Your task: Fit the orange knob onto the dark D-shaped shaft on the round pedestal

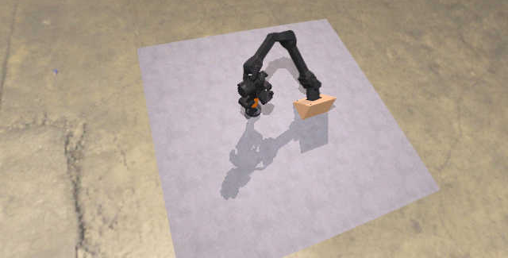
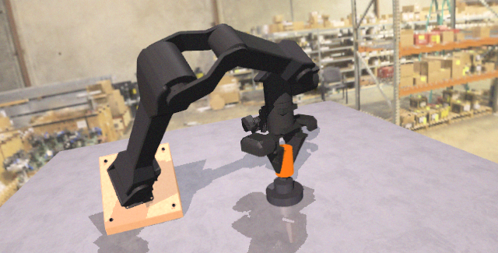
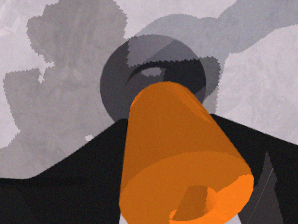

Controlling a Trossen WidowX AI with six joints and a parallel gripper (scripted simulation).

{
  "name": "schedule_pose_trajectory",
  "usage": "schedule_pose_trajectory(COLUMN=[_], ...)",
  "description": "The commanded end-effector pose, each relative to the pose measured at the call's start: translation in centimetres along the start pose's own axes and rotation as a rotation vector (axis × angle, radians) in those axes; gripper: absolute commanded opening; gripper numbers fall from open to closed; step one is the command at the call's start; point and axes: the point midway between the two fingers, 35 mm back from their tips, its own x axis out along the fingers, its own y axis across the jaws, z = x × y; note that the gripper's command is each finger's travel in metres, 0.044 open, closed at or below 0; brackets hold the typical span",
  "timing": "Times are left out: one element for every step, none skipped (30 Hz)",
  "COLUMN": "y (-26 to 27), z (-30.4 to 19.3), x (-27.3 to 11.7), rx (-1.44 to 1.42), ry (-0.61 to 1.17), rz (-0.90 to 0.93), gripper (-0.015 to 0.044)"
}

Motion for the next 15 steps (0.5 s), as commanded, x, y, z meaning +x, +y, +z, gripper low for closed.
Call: schedule_pose_trajectory(y=[-0.13,-0.14,-0.13,-0.11,-0.08,-0.05,0.01,0.02,0.04,0.06,0.1,0.15,0.22,0.3,0.35], z=[-0.15,-0.14,-0.12,-0.1,-0.09,-0.08,-0.07,-0.06,-0.05,-0.04,-0.03,0.0,0.04,0.09,0.13], x=[0.01,-0.1,-0.26,-0.3,-0.35,-0.41,-0.46,-0.47,-0.48,-0.5,-0.52,-0.54,-0.57,-0.58,-0.56], rx=[0.001,0.001,0.001,0.001,0.001,0.001,0.001,-0.007,-0.024,-0.052,-0.084,-0.122,-0.166,-0.198,-0.208], ry=[0.007,0.007,0.007,0.007,0.007,0.007,0.007,0.007,0.007,0.007,0.007,0.007,0.007,0.007,0.007], rz=[-0.004,-0.004,-0.004,-0.004,-0.004,-0.004,-0.004,-0.004,-0.004,-0.004,-0.004,-0.003,-0.003,-0.003,-0.003], gripper=[0.0,0.0,0.0,0.0,0.0,0.0,0.0,0.0,0.0,0.0,0.0,0.0,0.0,0.0,0.0])
